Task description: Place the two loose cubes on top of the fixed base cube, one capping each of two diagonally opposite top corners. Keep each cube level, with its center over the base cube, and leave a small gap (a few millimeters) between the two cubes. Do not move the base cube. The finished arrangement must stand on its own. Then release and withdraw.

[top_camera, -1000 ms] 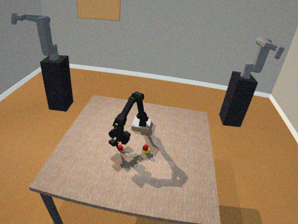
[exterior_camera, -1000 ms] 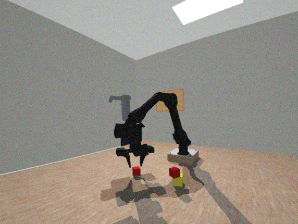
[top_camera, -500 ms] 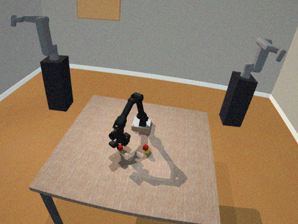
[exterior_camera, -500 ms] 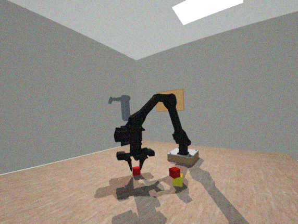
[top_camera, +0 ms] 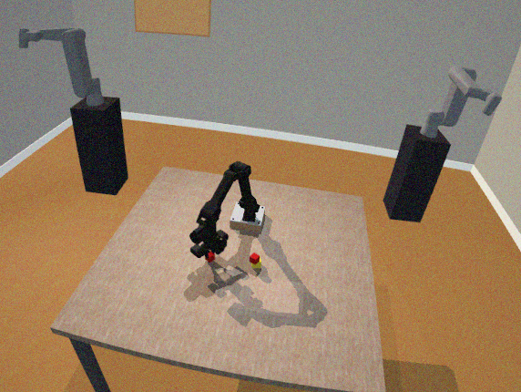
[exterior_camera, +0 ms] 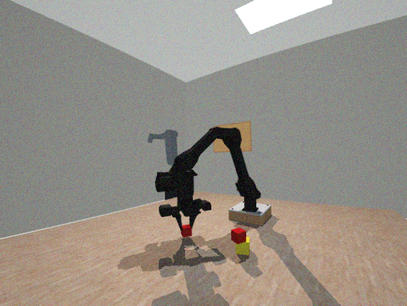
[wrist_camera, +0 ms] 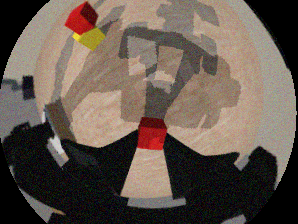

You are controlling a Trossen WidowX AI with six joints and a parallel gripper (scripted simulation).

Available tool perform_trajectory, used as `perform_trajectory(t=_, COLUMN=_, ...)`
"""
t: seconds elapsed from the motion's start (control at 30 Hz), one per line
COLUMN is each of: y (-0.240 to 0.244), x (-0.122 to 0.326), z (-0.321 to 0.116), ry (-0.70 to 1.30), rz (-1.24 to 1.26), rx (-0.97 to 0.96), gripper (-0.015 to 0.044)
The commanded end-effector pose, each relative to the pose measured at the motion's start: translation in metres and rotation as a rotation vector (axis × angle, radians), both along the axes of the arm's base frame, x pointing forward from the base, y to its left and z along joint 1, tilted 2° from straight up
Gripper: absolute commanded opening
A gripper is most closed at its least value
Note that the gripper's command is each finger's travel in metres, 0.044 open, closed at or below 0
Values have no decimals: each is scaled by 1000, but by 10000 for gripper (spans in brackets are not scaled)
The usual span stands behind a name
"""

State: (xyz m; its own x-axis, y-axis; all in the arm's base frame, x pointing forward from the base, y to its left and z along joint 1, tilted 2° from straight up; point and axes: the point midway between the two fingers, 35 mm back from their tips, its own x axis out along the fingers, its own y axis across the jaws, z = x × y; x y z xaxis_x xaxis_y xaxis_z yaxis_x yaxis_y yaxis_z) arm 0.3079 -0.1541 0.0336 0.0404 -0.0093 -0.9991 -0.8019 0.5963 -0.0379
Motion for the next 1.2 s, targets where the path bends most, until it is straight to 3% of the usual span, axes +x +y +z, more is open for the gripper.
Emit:
perform_trajectory(t=0.0, y=-2, x=4, z=16, ry=-16, rz=2, rx=-4, gripper=105)
perform_trajectory(t=0.83, y=0, x=-2, z=91, ry=-15, rz=5, rx=-3, gripper=105)
perform_trajectory(t=1.17, y=12, x=-1, z=97, ry=-15, rz=-42, rx=2, gripper=105)
